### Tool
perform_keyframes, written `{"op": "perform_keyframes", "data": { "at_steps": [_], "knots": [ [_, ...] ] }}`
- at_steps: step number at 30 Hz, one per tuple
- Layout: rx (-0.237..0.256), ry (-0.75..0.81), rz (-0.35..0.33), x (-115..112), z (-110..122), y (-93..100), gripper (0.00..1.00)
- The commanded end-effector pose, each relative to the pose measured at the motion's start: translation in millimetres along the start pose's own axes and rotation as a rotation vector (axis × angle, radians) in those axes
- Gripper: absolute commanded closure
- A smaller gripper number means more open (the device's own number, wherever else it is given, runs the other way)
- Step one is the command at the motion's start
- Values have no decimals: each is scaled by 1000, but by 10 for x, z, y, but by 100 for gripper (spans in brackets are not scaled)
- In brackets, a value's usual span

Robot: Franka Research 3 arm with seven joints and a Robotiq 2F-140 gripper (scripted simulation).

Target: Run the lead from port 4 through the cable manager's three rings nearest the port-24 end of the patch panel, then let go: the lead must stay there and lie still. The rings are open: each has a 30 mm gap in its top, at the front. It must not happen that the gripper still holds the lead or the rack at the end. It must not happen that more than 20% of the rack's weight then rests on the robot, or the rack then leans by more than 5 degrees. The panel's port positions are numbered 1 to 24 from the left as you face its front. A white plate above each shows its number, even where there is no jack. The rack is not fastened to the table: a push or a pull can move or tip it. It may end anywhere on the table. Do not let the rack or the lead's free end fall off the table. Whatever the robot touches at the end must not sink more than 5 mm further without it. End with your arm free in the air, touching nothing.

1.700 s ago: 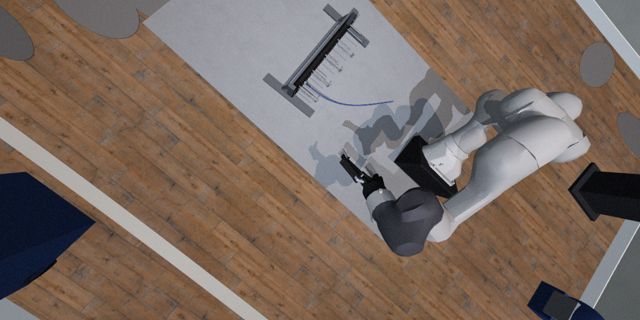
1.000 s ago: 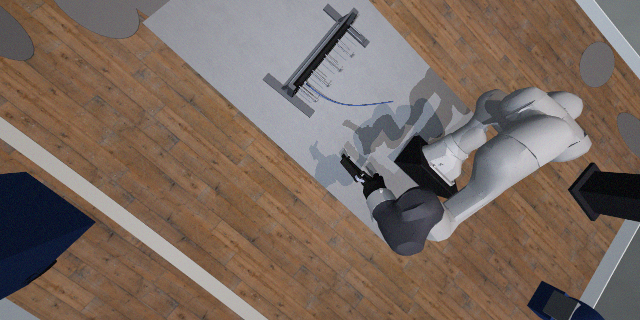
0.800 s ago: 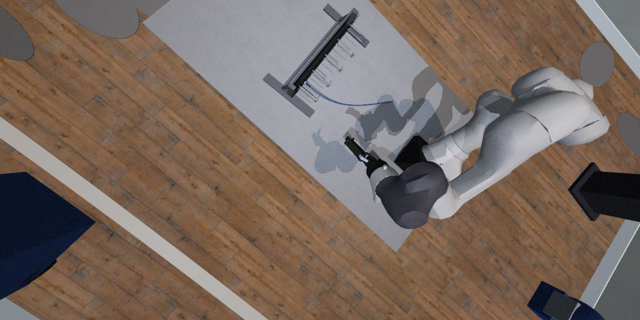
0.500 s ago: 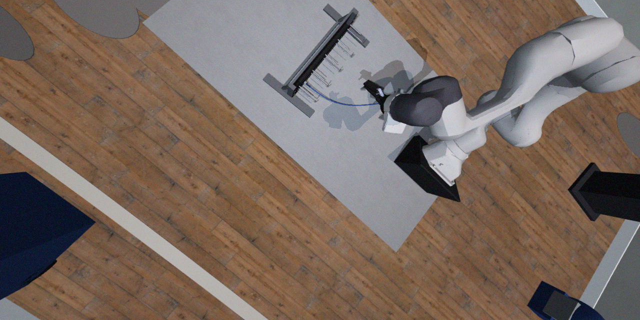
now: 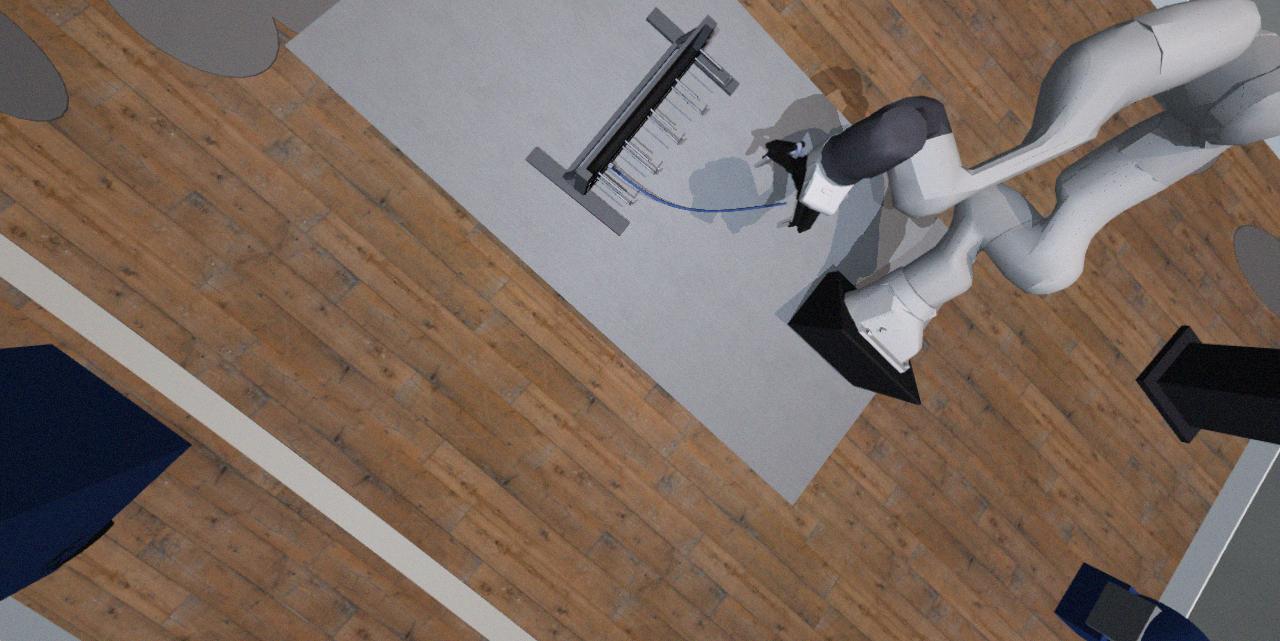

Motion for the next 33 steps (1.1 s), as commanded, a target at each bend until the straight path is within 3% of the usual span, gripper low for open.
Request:
{"op": "perform_keyframes", "data": {
  "at_steps": [1, 11, 12, 33],
  "knots": [
    [-5, -38, 25, 49, -1, 25, 0],
    [-5, -38, 25, 49, -1, 25, 0],
    [-5, -38, 25, 49, -1, 25, 100],
    [-5, -38, 25, 49, -1, 25, 100]
  ]
}}
Point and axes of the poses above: the point where the finger pads meet when closed, its own y axis back along the fingers, its own z axis across the jaws, x = y × z, the point moved 9 cm from there along y, back along the fingers, and after that the axes turned 7 degrees about y, right-handed, at the moved point
